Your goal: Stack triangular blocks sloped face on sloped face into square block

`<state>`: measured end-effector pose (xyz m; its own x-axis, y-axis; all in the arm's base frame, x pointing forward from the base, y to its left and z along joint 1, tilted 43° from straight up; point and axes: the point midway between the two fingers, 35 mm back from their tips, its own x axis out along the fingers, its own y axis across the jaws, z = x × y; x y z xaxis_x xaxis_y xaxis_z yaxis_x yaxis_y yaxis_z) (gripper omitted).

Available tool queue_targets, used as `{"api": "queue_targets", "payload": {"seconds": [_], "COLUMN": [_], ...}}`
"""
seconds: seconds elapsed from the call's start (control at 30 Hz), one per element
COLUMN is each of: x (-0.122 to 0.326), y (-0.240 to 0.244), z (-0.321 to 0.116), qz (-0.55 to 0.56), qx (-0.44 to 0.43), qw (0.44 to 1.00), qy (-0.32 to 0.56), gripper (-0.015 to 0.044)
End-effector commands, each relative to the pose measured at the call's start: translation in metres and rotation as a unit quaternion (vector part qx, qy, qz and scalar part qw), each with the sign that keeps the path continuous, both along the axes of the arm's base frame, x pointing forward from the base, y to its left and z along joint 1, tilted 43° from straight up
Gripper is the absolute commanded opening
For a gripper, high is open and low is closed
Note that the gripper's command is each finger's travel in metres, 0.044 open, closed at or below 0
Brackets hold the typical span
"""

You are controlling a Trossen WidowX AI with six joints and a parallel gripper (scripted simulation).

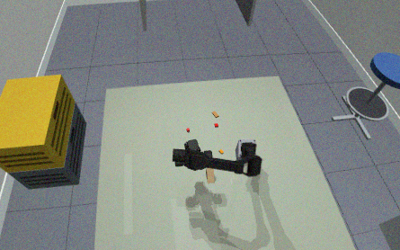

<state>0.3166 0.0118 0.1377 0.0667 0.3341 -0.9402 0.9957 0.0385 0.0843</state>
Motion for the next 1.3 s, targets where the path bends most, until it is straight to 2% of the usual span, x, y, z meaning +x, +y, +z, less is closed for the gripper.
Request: {"api": "queue_targets", "payload": {"seconds": [0.0,0.93,1.27], "x": [-0.009,-0.106,-0.103], "y": [0.008,0.065,0.076], "z": [0.011,0.085,0.060], "qz": [-0.002,-0.002,-0.002], "qx": [-0.001,0.007,0.008], "qw": [1.000,1.000,1.000], "qy": [0.001,0.002,0.002], "gripper": [0.0000,0.0000,0.0000]}}
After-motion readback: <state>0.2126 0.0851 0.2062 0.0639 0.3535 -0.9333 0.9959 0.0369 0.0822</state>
